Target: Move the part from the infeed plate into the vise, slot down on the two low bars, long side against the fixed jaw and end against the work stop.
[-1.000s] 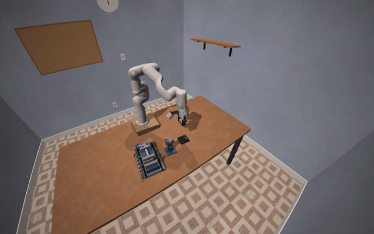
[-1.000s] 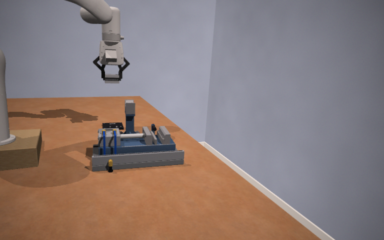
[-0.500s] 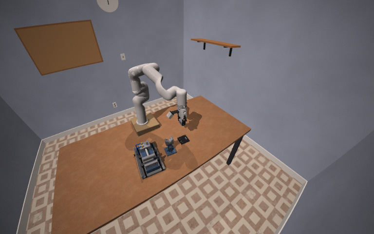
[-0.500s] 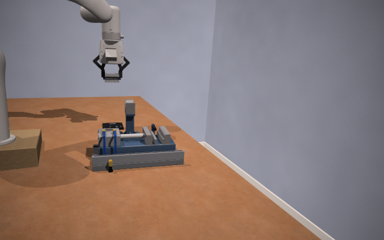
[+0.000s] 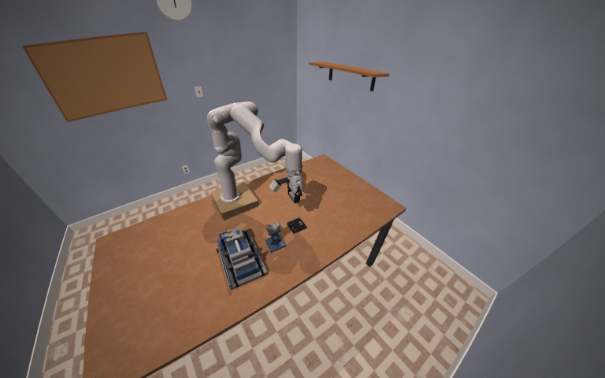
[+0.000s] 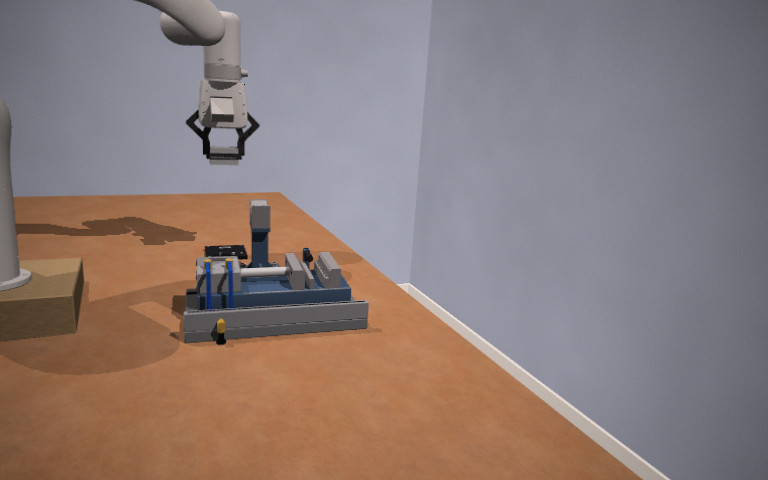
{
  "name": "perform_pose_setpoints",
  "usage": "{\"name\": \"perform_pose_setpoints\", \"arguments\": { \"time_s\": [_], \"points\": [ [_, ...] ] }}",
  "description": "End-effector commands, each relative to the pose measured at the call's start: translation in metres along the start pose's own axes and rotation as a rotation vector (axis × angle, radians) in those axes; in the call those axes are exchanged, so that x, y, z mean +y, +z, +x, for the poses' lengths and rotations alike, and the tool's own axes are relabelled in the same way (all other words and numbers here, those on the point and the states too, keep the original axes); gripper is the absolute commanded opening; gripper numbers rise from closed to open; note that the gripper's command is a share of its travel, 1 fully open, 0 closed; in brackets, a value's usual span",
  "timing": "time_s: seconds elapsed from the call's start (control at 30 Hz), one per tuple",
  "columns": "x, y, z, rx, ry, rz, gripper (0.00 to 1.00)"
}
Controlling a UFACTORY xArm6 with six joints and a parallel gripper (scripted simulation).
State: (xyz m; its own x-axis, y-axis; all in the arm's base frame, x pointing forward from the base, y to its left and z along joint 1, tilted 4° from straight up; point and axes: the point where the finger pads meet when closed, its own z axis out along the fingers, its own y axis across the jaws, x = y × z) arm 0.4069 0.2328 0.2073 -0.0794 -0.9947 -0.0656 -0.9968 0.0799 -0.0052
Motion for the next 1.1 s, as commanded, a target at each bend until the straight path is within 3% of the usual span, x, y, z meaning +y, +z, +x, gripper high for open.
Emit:
{"name": "perform_pose_setpoints", "arguments": {
  "time_s": [0.0,0.47,1.07],
  "points": [
    [-0.002,-0.002,0.000,-0.003,0.000,0.004,0.00],
    [-0.008,-0.002,0.012,-0.002,0.004,0.004,0.00],
    [-0.027,-0.002,0.049,-0.002,0.016,0.004,0.00]
  ]
}}
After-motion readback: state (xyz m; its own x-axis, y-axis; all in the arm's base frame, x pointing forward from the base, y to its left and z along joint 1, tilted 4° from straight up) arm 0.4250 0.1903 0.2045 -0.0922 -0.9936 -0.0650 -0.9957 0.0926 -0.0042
